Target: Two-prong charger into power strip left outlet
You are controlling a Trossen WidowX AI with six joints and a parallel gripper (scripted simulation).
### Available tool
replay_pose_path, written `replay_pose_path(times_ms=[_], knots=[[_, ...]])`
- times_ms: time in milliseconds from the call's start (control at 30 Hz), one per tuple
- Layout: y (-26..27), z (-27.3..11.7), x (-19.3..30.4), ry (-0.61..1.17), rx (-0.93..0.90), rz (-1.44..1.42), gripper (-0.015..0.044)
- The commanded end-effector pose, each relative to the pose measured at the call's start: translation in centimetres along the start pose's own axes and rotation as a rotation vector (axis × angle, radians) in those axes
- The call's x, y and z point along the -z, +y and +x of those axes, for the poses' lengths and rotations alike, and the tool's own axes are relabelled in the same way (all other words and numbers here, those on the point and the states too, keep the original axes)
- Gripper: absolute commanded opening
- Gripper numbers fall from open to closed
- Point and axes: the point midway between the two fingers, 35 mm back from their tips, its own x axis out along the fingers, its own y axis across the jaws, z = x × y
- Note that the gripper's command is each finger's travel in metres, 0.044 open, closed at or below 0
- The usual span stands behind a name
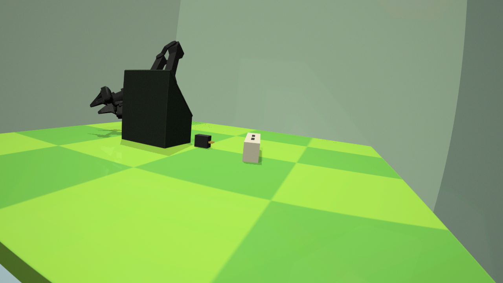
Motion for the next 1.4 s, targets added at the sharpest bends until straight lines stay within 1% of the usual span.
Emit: replay_pose_path(times_ms=[0,33,367,1367], knots=[[0.0,0.0,0.0,0.0,0.0,0.0,0.0426],[0.1,0.0,0.0,-0.001,-0.002,-0.001,0.044],[1.7,-0.1,-0.6,-0.021,-0.04,-0.03,0.044],[10.4,-1.0,0.1,-0.035,-0.24,-0.22,0.044]])
